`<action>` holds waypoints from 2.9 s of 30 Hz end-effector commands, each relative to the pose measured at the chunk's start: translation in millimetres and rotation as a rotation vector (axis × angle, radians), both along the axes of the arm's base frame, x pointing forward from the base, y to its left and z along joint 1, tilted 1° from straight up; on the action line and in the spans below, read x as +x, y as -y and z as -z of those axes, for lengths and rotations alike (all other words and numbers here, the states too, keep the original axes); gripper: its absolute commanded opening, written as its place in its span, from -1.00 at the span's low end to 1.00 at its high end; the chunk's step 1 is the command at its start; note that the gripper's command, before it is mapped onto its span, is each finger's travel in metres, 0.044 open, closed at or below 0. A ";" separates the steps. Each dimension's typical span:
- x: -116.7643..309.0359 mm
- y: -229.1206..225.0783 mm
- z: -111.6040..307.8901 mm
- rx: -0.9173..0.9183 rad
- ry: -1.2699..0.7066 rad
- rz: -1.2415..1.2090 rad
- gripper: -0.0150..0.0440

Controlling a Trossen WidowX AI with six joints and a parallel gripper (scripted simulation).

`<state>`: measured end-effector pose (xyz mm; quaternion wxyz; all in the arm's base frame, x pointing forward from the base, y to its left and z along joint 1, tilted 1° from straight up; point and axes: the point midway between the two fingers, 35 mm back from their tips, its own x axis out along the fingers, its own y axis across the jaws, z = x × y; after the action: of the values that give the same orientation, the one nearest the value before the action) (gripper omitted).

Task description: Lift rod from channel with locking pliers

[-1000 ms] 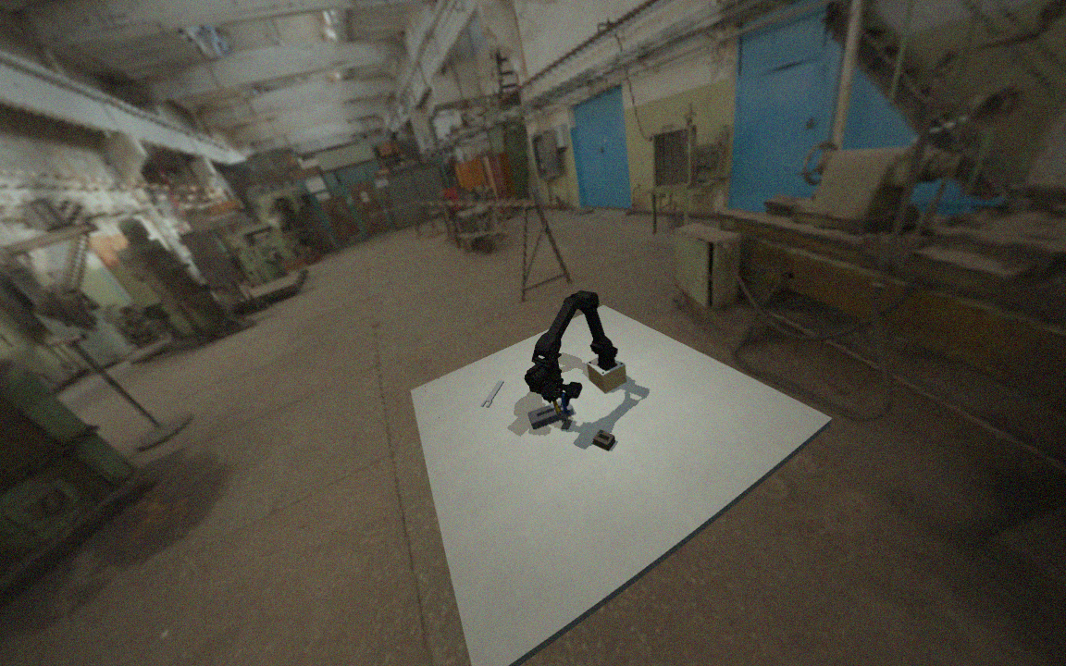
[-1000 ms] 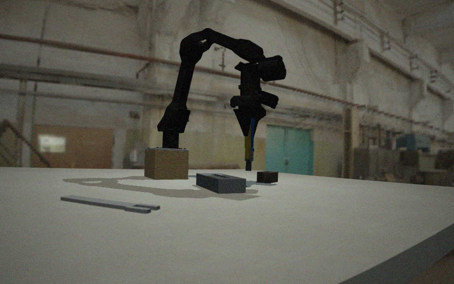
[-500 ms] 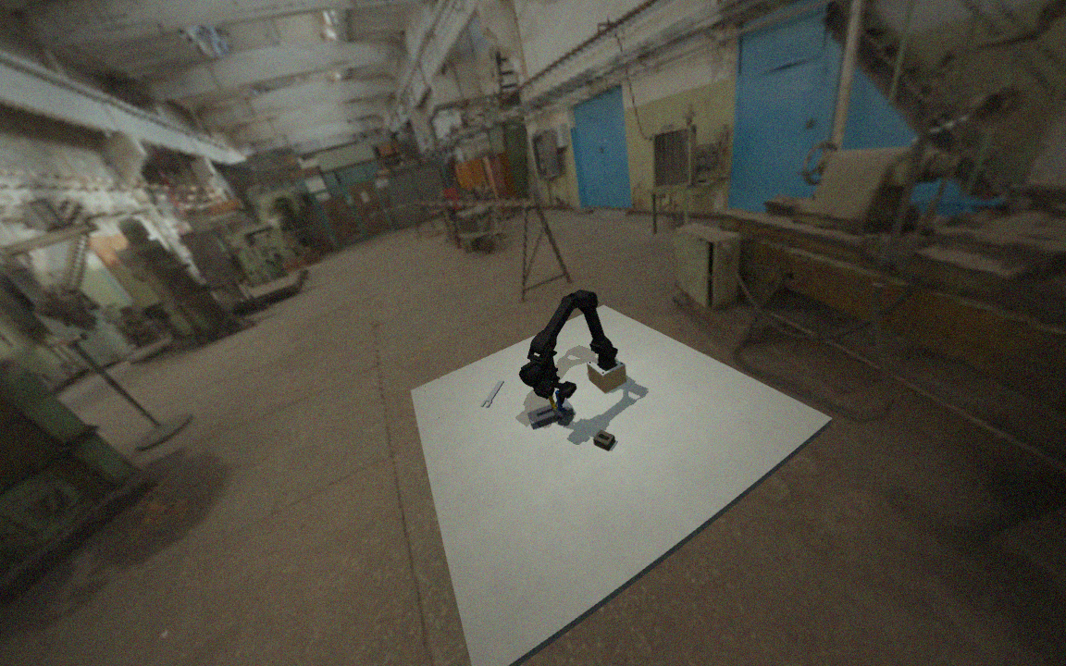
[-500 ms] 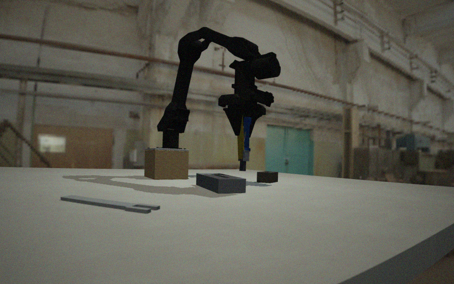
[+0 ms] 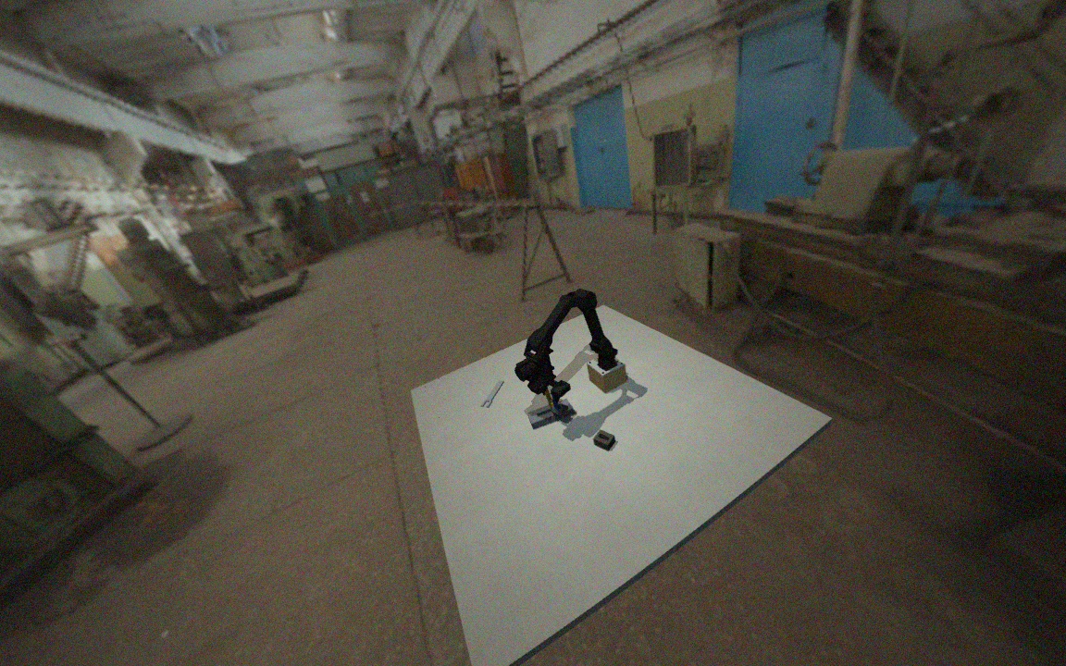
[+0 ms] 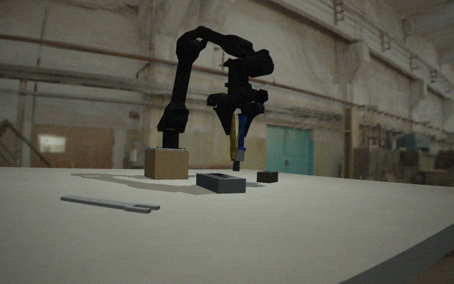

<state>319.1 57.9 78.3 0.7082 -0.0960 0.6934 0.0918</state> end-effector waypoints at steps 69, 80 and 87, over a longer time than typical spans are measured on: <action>-2.1 57.1 4.1 0.023 -0.005 0.472 0.60; -2.7 57.1 15.2 0.023 -0.005 0.472 0.60; -2.7 57.1 22.2 0.022 -0.005 0.472 0.60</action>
<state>317.5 0.3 60.8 0.7107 0.0748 0.6962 -0.0682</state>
